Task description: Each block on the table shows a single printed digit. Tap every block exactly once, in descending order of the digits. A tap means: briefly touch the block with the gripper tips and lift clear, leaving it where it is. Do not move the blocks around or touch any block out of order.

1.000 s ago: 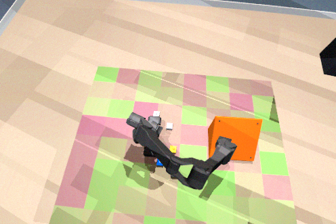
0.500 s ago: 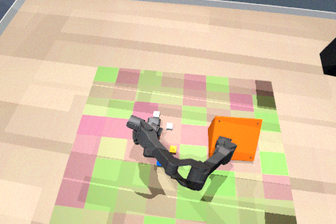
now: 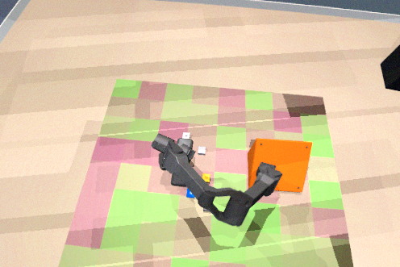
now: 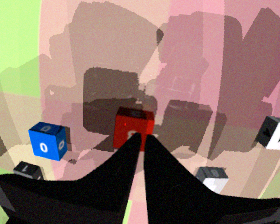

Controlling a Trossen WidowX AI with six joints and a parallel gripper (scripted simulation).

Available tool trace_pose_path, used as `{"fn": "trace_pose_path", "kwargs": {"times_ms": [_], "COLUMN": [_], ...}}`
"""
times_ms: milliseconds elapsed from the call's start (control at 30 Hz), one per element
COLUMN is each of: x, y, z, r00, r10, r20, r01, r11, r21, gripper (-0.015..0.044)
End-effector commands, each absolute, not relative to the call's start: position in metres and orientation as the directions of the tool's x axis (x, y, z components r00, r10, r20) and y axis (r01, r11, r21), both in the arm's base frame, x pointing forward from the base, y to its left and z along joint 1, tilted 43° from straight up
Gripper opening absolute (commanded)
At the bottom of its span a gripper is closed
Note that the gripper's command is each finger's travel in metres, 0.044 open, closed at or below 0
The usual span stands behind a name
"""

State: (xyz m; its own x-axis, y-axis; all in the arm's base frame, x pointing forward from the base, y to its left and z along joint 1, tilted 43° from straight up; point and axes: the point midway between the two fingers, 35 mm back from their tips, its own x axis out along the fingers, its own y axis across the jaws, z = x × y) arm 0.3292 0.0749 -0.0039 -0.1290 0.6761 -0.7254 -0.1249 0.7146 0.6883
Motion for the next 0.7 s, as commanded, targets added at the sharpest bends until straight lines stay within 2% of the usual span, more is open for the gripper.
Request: {"fn": "trace_pose_path", "kwargs": {"times_ms": [0, 200, 333, 433, 667], "x": [0.333, 0.342, 0.342, 0.333, 0.274], "y": [0.071, 0.02, 0.018, 0.028, 0.071], "z": [0.003, 0.058, 0.06, 0.074, 0.13], "r00": [-0.125, -0.126, -0.126, -0.125, -0.121], "r10": [0.673, 0.671, 0.671, 0.668, 0.659], "r20": [-0.729, -0.731, -0.731, -0.734, -0.742], "r01": [-0.14, -0.14, -0.14, -0.137, -0.124], "r11": [0.716, 0.718, 0.717, 0.721, 0.731], "r21": [0.684, 0.682, 0.682, 0.68, 0.67], "gripper": [0.002, 0.002, 0.002, 0.002, 0.002]}}
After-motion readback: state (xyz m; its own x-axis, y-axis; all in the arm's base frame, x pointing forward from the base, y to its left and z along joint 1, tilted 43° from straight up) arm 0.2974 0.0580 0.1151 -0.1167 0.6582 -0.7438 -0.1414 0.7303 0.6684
